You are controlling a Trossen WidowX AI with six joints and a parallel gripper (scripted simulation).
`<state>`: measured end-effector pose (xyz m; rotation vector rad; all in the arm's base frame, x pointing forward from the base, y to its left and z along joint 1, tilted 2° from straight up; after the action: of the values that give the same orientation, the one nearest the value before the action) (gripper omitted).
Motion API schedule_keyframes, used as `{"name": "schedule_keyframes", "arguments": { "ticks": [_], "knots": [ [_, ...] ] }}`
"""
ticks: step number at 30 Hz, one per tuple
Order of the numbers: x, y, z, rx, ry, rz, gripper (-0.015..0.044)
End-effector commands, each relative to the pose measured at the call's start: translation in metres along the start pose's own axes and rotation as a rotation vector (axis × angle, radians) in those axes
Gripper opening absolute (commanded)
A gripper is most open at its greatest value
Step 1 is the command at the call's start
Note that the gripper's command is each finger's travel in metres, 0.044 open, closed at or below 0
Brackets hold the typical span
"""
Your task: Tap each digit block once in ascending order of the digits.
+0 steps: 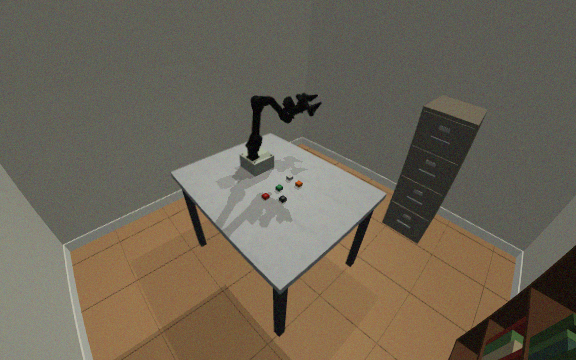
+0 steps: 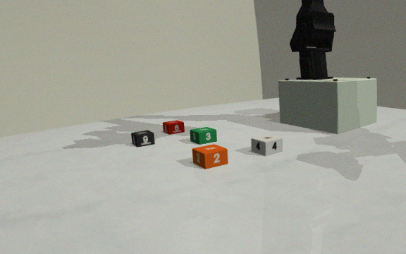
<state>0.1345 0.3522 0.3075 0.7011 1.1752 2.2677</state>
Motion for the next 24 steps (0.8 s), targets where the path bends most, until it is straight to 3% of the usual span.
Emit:
{"name": "schedule_keyframes", "arguments": {
  "ticks": [1, 7, 13, 18, 24],
  "knots": [
    [-0.002, -0.001, 0.001, 0.006, -0.004, -0.010, 0.0400],
    [-0.092, -0.026, 0.036, 0.214, -0.157, -0.293, 0.0400],
    [-0.197, -0.036, 0.041, 0.470, -0.329, -0.499, 0.0400],
    [-0.283, -0.031, 0.020, 0.705, -0.478, -0.595, 0.0400],
    [-0.371, -0.018, -0.033, 1.027, -0.646, -0.610, 0.0400]
  ]
}}
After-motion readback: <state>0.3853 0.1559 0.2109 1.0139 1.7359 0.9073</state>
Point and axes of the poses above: the point midway between the two fingers, 35 mm back from their tips, its own z axis out along the fingers, its own x axis across the jaws, y = z × x, the point moved 6 cm from there along -z, back along the fingers, and after that the axes turned 5 degrees about -z, right-handed, at the moved point
